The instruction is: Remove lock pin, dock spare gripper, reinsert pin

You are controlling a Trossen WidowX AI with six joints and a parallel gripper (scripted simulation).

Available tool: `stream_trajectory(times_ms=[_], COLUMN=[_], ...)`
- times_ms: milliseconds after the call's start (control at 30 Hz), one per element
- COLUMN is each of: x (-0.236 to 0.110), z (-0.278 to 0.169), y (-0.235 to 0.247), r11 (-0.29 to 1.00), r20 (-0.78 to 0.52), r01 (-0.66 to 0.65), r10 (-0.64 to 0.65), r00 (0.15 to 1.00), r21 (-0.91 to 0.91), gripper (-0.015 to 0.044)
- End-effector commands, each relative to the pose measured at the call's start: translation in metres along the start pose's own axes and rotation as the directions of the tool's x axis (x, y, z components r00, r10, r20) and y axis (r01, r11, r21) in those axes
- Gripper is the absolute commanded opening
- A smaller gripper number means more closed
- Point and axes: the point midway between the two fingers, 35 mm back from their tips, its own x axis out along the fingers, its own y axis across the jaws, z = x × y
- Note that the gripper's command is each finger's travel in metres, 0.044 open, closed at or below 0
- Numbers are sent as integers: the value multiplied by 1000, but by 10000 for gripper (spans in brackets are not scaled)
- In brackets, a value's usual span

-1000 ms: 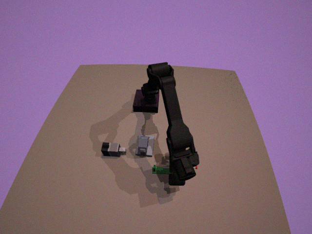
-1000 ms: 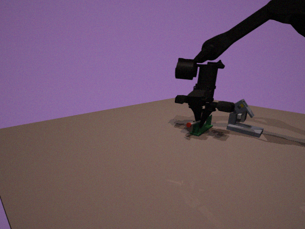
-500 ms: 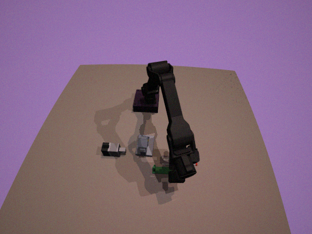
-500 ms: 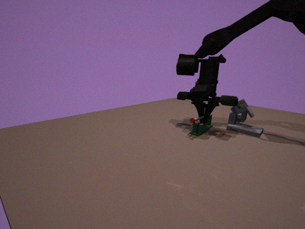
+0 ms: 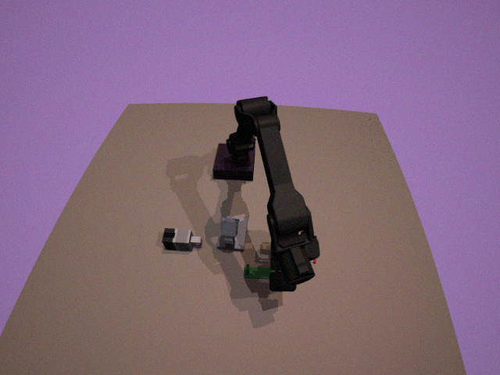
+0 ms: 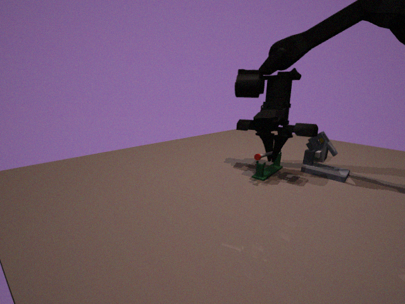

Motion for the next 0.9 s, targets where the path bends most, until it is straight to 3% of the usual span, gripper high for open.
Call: stream_trajectory(times_ms=[0,500,867], x=[-2,-18,-7], z=[-7,-52,-55], y=[-2,-13,-14], r11=[1000,1000,1000], r20=[0,-5,-5], r01=[2,1,-5], r10=[-2,-1,5], r00=[1000,1000,1000], r21=[-3,-10,-11], gripper=[0,0,0])
